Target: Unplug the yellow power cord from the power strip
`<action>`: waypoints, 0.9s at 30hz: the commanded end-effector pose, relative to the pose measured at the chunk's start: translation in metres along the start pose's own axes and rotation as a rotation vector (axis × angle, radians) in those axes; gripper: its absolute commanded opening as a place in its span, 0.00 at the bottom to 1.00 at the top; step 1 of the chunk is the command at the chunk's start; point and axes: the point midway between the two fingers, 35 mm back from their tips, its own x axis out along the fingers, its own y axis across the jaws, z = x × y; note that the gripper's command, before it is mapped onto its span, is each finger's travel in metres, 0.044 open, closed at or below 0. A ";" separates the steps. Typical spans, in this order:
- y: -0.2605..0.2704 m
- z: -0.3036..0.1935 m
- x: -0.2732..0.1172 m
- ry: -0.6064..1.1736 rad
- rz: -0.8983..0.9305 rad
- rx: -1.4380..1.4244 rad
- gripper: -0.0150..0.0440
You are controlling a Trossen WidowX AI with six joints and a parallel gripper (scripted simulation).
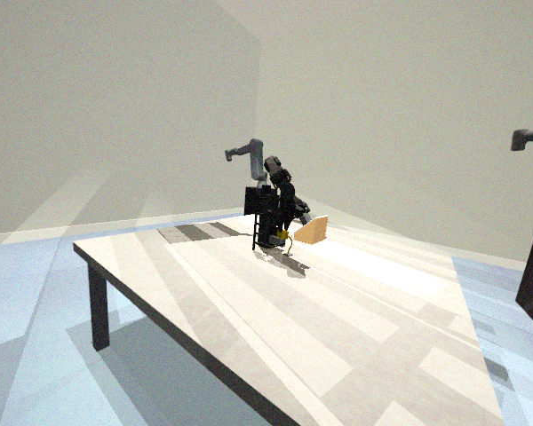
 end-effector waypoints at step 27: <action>-0.002 0.020 -0.001 -0.002 -0.001 -0.002 0.25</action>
